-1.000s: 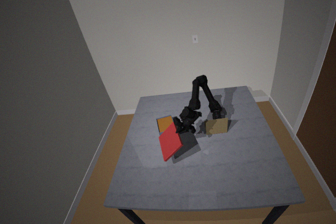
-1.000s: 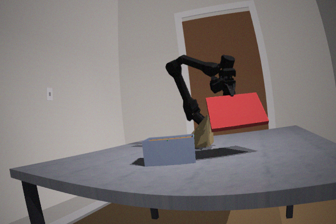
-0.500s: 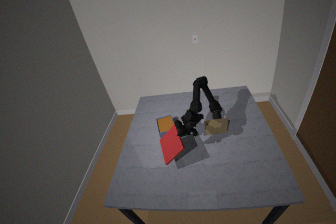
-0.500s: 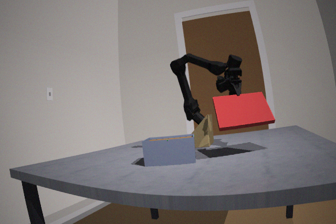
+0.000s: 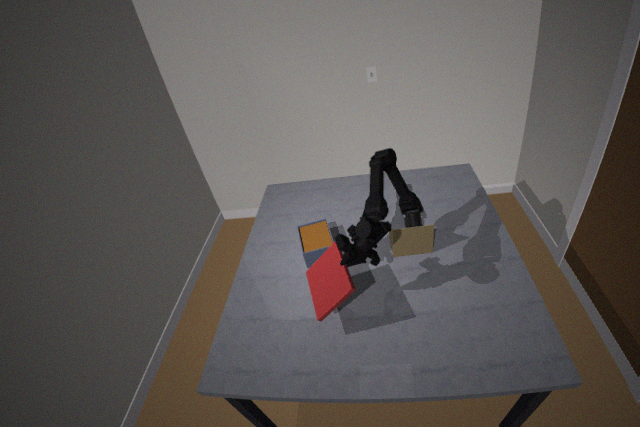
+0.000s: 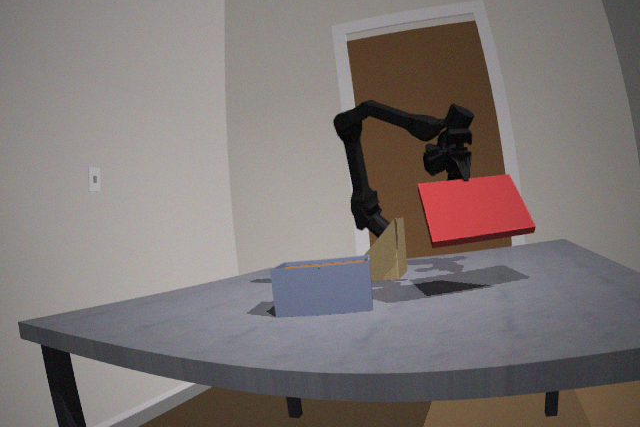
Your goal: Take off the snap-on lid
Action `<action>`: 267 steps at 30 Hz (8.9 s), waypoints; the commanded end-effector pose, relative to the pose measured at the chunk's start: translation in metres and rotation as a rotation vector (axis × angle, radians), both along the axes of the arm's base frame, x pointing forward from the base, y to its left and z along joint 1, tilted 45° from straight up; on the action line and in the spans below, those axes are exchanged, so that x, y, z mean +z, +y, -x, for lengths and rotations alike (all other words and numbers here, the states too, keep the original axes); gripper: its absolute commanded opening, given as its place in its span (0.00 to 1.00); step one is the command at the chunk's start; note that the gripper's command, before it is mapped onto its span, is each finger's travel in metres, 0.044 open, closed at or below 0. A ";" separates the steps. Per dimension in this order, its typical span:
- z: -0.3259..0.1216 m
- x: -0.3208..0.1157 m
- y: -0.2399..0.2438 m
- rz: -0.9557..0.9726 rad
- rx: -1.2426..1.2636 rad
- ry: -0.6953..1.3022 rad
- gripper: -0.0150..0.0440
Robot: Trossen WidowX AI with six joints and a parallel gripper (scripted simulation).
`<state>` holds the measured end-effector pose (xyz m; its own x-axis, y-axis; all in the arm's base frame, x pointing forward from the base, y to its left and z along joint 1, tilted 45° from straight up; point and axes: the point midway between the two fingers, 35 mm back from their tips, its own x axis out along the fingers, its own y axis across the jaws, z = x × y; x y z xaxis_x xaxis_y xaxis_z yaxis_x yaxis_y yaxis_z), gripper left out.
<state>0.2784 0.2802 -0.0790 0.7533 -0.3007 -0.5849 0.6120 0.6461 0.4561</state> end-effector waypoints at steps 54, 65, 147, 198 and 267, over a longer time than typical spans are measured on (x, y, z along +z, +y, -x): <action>0.001 -0.033 -0.026 -0.009 0.000 -0.015 0.25; 0.000 -0.039 -0.032 -0.009 0.000 -0.015 0.25; -0.002 -0.087 -0.078 -0.007 0.000 -0.017 0.25; -0.003 -0.116 -0.106 -0.005 0.000 -0.017 0.25; 0.056 -0.118 -0.125 -0.006 0.000 -0.013 1.00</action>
<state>0.2280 0.1565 -0.1991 0.7590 -0.2950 -0.5804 0.6061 0.6458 0.4644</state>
